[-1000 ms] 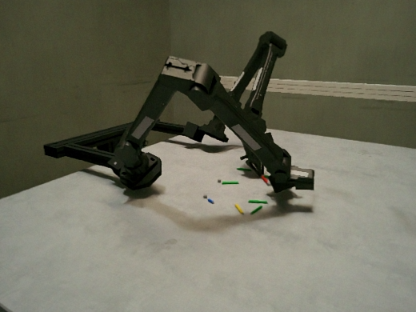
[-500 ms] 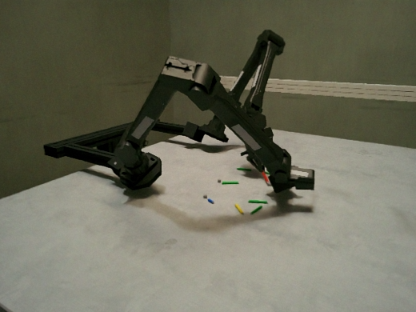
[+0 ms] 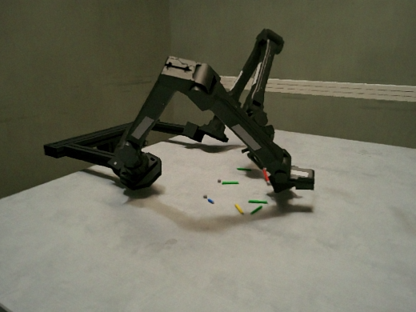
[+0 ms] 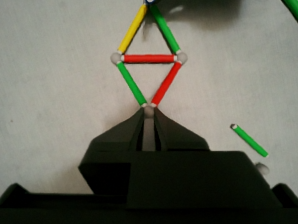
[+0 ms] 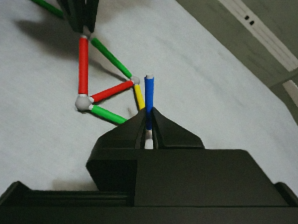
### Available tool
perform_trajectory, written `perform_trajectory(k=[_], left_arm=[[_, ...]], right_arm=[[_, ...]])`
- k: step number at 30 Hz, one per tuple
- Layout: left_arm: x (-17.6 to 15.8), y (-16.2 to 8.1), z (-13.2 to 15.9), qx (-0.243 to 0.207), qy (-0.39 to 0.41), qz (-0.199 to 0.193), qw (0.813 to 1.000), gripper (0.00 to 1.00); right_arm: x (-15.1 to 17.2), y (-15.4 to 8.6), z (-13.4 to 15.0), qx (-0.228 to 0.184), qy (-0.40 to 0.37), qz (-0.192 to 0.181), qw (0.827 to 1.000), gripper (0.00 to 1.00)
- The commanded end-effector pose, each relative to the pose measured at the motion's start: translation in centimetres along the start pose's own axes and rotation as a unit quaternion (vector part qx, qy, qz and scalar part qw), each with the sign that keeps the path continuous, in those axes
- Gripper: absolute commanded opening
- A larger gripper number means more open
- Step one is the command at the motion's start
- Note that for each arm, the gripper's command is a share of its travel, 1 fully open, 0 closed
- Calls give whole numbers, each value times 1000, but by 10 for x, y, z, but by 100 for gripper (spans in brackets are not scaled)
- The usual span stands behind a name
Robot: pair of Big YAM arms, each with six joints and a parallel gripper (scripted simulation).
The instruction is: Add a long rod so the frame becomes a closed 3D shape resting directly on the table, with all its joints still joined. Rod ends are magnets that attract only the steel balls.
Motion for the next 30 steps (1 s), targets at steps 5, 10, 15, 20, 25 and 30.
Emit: perform_trajectory(k=[5,10,15,20,25,30], left_arm=[[-5,-3,-15,-10,-11,2,1000,0],[-5,-3,-16,-12,-13,2,1000,0],[-6,-7,-22,-28,-17,6,999,0],[-6,-14,-34,-39,-28,9,999,0],[-3,-13,-37,-29,-24,5,999,0],[-4,-19,-46,-33,-24,7,999,0]], right_arm=[[-10,-1,2,1,-7,7,1000,0],[-10,-1,2,1,-7,7,1000,0],[-10,-1,2,1,-7,7,1000,0],[-10,-1,2,1,-7,7,1000,0],[-10,-1,2,1,-7,7,1000,0],[-10,-1,2,1,-7,7,1000,0]])
Point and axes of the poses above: on each arm, the point where the finger pads meet when closed, its own y axis out along the fingers, its own x axis across the jaws, z = x × y, the point moved 9 cm from there along -y, back along the fingers, and after that the axes turned 1 degree about y, right-handed, at the moved point
